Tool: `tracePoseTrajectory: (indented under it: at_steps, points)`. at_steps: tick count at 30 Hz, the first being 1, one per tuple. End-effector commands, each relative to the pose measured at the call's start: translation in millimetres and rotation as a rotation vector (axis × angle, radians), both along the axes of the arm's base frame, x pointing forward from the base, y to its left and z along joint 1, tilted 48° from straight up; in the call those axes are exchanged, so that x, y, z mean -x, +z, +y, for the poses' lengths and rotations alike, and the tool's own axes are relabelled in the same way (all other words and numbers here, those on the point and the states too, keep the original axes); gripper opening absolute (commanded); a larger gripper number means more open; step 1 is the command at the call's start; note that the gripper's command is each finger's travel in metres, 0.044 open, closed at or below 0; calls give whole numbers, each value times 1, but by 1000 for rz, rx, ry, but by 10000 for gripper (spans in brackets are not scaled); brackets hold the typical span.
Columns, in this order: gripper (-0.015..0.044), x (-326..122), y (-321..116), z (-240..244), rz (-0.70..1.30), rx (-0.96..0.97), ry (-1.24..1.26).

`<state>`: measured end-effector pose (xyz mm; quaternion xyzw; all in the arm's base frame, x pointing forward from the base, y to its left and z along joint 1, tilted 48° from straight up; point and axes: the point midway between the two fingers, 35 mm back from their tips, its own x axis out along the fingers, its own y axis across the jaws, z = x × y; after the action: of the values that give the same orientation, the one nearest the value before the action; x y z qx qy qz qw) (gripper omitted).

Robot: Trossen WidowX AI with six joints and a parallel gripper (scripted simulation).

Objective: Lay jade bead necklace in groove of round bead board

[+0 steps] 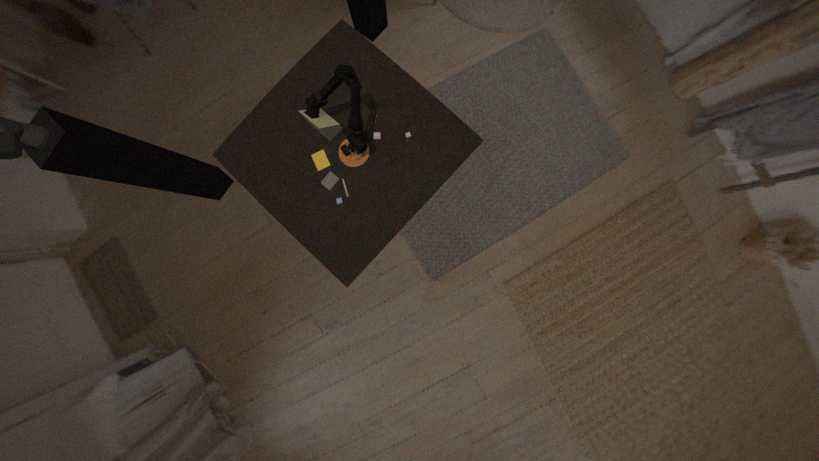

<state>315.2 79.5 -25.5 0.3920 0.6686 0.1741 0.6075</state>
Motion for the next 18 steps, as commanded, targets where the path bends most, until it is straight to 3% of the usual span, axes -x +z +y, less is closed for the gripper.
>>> tracePoseTrajectory:
  at_steps: [1,18]
  points:
    - [0,0,0,0,-1,0,0]
    - [0,-1,1,-7,10,-4,-4]
